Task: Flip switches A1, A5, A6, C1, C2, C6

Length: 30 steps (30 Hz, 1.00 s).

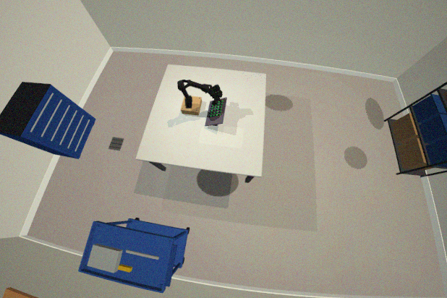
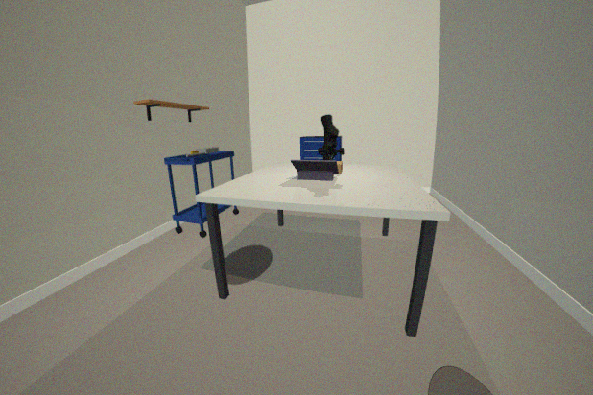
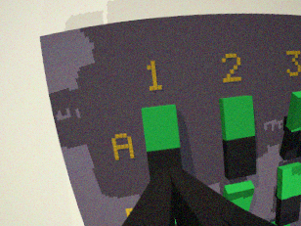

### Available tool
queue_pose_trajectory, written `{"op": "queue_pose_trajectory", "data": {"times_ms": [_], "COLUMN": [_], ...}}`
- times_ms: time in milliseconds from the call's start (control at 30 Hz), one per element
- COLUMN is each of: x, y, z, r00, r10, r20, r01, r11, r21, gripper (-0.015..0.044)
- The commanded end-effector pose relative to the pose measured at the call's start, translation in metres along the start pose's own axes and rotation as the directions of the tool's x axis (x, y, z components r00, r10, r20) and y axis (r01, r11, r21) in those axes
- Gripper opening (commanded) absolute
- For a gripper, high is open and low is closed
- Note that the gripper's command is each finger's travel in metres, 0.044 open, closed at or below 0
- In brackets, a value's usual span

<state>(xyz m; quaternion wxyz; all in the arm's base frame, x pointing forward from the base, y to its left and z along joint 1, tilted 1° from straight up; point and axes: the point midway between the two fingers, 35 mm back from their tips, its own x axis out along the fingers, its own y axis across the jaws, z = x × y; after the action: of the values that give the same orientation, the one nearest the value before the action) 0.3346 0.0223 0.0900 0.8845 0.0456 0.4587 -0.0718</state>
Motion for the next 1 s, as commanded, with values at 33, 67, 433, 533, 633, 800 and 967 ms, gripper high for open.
{"op": "queue_pose_trajectory", "data": {"times_ms": [33, 67, 433, 533, 633, 800, 967], "x": [0.0004, 0.0004, 0.0014, 0.0018, 0.0022, 0.0028, 0.0035], "y": [0.0005, 0.0005, 0.0005, 0.0005, 0.0005, 0.0005, 0.0005], "z": [0.0002, 0.0002, 0.0001, 0.0001, 0.0001, 0.0001, 0.0001], "r00": [1.0, 1.0, 1.0, 1.0, 1.0, 1.0, 1.0], "r10": [0.004, 0.004, 0.004, 0.004, 0.004, 0.004, 0.004], "r20": [0.001, 0.001, 0.001, 0.001, 0.001, 0.001, 0.001], "r01": [-0.004, -0.004, -0.004, -0.004, -0.004, -0.004, -0.004], "r11": [1.0, 1.0, 1.0, 1.0, 1.0, 1.0, 1.0], "r21": [-0.004, -0.004, -0.004, -0.004, -0.004, -0.004, -0.004], "gripper": [0.0, 0.0, 0.0, 0.0, 0.0, 0.0, 0.0]}}
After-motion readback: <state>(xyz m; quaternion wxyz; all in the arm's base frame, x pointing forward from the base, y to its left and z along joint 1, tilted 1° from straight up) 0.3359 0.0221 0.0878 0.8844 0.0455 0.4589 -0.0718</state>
